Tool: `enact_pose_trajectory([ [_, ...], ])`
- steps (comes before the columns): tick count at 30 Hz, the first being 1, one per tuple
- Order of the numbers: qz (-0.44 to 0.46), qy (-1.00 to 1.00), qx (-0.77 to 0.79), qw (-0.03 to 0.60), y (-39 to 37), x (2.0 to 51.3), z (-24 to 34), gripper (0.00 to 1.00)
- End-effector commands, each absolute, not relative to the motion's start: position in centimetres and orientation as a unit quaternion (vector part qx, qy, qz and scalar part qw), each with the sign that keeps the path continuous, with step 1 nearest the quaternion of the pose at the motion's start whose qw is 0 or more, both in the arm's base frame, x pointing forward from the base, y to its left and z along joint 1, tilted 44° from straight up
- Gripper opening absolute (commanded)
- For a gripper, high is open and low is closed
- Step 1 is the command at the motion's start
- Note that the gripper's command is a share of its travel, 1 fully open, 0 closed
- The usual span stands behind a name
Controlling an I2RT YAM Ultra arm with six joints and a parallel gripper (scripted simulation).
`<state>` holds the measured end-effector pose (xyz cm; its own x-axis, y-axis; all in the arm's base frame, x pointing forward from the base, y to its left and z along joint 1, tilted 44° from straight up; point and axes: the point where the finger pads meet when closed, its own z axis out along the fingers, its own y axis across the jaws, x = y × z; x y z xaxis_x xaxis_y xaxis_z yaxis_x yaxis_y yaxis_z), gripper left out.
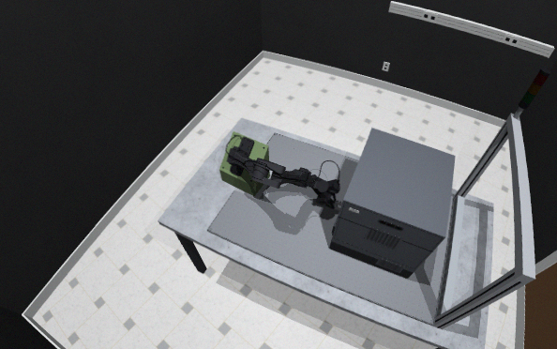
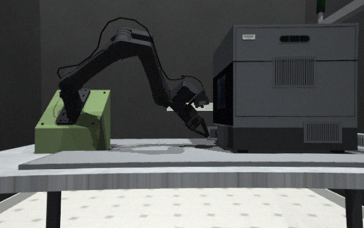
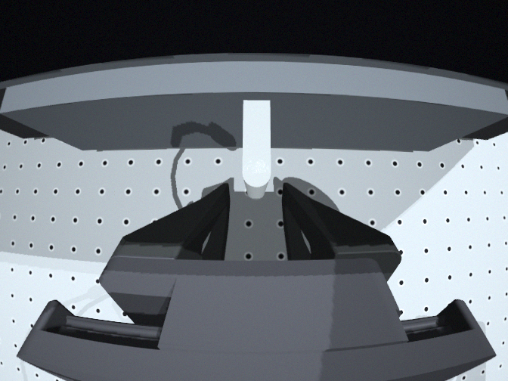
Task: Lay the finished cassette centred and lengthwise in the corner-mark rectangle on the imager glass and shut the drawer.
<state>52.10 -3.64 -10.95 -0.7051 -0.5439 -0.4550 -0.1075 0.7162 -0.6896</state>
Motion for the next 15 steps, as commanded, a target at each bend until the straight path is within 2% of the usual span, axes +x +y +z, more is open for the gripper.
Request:
enact_pose_trajectory([
  [1,-0.318,0.857,-0.191,0.357,-2.0,52.4,-9.3,0.35],
  [15,-0.319,0.855,-0.187,0.364,-1.3,51.9,-7.9,0.35],
])
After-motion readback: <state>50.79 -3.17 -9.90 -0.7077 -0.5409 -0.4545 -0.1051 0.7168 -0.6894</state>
